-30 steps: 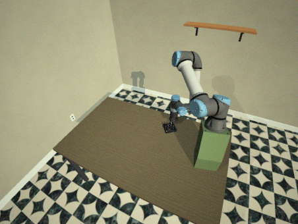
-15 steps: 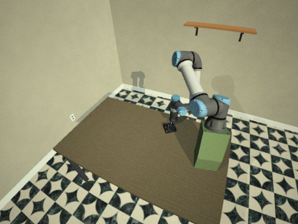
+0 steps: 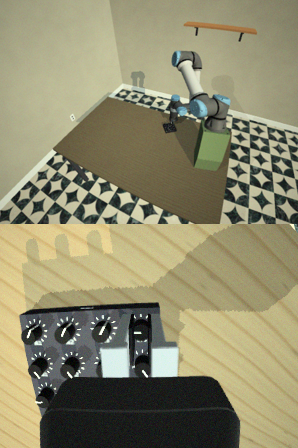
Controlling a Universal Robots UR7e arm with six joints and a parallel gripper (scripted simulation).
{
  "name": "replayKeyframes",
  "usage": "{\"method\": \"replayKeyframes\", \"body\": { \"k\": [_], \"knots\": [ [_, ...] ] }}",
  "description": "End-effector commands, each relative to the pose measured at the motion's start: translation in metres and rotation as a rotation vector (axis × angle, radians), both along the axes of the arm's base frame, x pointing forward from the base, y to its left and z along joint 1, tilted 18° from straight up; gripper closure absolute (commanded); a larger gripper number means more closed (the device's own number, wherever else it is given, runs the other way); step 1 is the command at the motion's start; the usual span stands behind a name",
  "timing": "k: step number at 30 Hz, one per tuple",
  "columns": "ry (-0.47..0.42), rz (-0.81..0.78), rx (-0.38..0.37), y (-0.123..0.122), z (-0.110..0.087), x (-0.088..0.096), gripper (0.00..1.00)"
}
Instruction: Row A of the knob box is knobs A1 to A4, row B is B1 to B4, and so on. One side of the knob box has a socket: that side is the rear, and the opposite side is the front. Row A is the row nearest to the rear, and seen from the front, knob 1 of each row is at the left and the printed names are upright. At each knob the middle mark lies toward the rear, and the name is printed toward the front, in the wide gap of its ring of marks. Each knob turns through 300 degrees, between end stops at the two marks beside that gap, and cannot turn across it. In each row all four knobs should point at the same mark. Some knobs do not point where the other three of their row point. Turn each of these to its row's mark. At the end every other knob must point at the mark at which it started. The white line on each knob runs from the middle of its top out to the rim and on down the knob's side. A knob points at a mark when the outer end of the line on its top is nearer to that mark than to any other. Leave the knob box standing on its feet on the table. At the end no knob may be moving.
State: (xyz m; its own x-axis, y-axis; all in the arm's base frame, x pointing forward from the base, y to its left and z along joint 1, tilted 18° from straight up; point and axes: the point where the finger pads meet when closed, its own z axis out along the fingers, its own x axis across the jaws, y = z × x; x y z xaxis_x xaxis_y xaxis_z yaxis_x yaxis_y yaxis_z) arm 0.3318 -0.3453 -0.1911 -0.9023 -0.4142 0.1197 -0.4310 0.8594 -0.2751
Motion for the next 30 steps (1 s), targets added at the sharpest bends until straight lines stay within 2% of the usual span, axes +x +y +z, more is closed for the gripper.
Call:
{"method": "replayKeyframes", "body": {
  "k": [1,10,30],
  "knots": [
    [-0.017,-0.047,-0.004,-0.0014,0.0007,0.0023,0.70],
    [-0.042,-0.126,-0.003,-0.0014,0.0007,0.0023,0.70],
    [-0.134,-0.414,0.000,-0.0019,0.0014,0.0026,0.70]
  ]
}}
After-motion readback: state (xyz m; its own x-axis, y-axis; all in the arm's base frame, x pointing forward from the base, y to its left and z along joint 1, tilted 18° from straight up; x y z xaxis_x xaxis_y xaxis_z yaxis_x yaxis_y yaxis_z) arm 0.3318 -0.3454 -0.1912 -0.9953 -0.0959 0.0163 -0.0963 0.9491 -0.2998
